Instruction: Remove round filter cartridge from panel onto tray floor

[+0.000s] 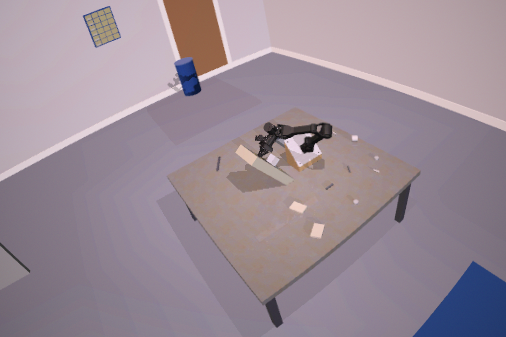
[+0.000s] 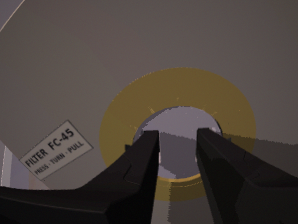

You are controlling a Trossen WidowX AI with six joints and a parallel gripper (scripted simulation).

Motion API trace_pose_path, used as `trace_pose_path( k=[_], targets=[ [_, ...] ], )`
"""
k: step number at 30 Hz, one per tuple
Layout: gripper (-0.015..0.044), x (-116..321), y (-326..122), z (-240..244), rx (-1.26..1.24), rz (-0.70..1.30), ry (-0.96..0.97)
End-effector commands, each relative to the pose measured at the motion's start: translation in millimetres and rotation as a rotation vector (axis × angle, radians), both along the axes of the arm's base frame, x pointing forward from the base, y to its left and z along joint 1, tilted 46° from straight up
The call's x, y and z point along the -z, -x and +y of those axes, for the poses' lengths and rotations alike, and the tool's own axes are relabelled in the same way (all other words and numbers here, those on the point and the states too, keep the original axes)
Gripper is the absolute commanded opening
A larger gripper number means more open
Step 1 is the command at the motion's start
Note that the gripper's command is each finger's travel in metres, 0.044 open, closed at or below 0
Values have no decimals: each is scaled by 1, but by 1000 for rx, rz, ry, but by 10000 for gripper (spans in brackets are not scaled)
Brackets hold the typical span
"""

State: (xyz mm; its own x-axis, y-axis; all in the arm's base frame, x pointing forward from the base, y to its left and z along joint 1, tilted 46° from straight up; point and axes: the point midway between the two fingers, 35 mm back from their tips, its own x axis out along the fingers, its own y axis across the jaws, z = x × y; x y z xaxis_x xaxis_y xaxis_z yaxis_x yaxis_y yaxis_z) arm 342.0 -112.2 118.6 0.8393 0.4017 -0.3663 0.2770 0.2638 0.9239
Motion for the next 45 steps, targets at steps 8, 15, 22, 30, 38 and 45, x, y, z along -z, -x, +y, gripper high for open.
trace_pose_path(
  k=[8,15,22,30,38,45],
  targets=[
    [0,3,-4,5,-17,3,8],
    [0,3,-4,5,-17,3,8],
    [0,3,-4,5,-17,3,8],
    [0,-3,12,-8,-7,9,11],
    [0,-13,39,-21,-17,18,15],
    [0,-25,61,-28,-17,9,8]
  ],
)
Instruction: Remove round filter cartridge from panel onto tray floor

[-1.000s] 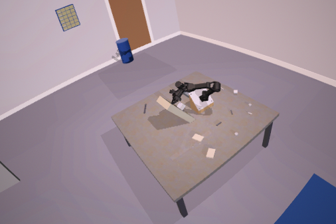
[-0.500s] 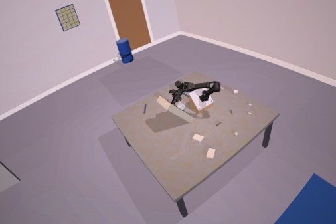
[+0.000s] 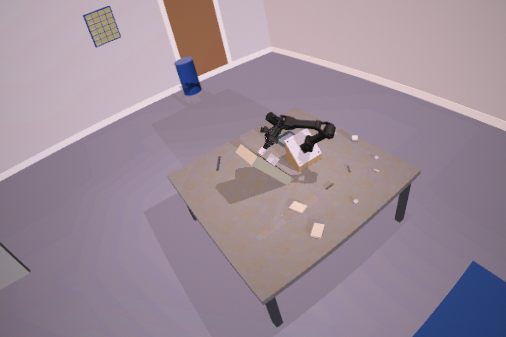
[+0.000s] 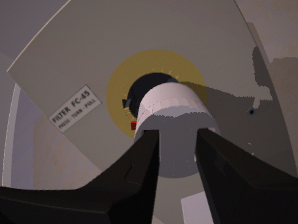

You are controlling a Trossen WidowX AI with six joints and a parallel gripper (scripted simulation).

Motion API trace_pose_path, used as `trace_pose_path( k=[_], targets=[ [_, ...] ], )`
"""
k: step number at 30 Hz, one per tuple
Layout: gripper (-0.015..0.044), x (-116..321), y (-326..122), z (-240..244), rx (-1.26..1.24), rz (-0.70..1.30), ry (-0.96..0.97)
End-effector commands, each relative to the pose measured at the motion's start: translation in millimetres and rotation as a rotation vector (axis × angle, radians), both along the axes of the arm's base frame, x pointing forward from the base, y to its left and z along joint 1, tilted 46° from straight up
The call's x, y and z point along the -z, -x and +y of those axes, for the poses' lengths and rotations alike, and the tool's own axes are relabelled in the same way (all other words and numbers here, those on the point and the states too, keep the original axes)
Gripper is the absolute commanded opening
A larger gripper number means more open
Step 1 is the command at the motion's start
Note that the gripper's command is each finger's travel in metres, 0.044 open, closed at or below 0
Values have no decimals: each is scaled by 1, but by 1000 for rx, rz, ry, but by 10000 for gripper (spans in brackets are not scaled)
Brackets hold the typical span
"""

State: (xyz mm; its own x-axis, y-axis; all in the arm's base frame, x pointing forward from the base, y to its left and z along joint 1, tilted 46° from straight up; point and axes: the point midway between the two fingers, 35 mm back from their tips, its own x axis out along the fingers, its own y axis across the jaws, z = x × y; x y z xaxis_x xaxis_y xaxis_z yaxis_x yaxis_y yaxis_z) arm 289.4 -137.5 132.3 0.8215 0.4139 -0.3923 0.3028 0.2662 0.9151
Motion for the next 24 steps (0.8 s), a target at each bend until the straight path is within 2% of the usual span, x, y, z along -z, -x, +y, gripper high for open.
trace_pose_path(
  k=[1,24],
  targets=[
    [0,-11,9,-3,-3,-24,10],
    [0,28,37,36,-3,-23,9]
  ],
)
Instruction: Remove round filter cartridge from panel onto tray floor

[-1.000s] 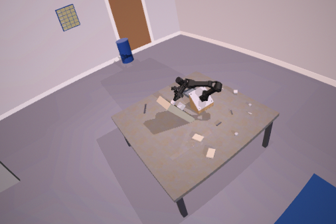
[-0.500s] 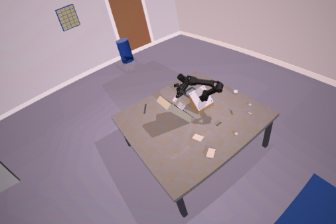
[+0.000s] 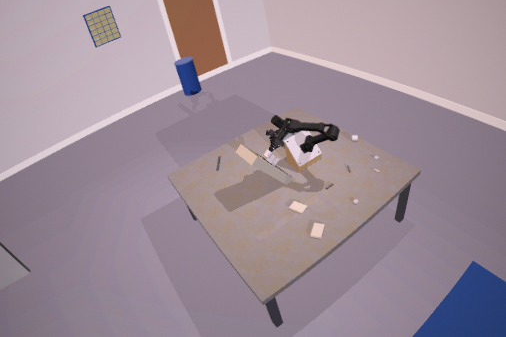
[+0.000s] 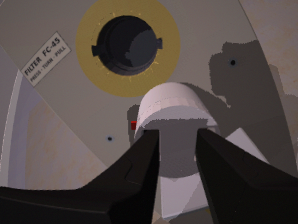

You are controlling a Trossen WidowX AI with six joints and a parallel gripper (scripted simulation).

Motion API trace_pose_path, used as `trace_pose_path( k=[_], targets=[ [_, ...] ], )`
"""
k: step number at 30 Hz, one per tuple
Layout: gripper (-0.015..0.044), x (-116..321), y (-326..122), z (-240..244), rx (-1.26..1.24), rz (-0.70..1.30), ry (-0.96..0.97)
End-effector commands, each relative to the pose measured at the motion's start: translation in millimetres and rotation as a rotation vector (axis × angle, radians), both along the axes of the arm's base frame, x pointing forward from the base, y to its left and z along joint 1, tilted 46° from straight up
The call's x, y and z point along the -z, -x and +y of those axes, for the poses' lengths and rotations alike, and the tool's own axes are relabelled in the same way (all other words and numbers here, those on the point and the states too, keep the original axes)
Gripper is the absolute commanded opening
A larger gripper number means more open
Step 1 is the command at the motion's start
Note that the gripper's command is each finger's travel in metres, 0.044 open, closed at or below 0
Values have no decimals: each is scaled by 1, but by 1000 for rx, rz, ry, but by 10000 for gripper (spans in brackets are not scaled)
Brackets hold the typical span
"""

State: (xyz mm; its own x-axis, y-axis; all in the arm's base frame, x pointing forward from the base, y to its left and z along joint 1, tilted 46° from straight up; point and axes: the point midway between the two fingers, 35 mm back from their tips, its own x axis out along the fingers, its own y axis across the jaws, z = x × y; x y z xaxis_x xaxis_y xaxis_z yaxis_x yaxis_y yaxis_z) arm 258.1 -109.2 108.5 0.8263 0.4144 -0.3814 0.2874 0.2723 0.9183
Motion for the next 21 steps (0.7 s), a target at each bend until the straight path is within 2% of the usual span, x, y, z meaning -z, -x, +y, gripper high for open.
trace_pose_path(
  k=[1,6,10,21],
  targets=[
    [0,7,7,10,0,-7,3],
    [0,14,13,18,0,-7,3],
    [104,12,9,13,-1,1,-3],
    [104,13,10,14,0,-1,-2]
  ],
)
